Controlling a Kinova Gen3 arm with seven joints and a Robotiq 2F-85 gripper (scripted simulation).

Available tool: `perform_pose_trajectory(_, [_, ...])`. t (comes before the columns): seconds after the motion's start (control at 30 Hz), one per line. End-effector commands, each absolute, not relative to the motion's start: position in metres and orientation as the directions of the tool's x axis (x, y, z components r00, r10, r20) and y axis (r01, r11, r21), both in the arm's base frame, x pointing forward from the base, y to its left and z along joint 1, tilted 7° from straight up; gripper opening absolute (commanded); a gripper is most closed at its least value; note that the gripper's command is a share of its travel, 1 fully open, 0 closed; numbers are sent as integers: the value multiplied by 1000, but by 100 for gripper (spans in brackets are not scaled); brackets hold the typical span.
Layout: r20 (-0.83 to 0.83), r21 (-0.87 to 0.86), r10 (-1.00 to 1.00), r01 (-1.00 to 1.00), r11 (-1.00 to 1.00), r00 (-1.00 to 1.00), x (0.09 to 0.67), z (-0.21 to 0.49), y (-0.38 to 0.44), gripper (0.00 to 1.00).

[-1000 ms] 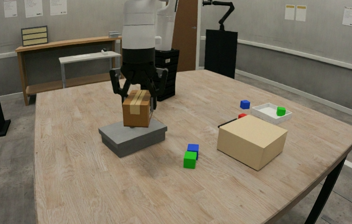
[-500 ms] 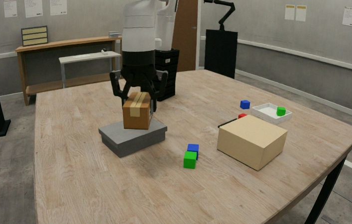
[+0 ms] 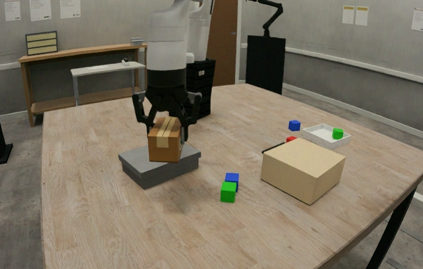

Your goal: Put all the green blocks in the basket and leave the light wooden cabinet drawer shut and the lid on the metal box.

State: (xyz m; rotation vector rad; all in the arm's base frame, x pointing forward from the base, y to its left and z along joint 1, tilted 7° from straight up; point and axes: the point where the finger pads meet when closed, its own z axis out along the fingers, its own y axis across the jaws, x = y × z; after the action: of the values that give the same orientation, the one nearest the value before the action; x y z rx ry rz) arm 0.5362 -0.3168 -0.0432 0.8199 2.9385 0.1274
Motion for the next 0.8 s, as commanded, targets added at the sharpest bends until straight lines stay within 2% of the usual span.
perform_pose_trajectory(0.0, [-65,103,520,512,853,-852,537,-46,-317,67])
perform_pose_trajectory(0.77, [-65,103,520,512,853,-852,542,-86,-315,67])
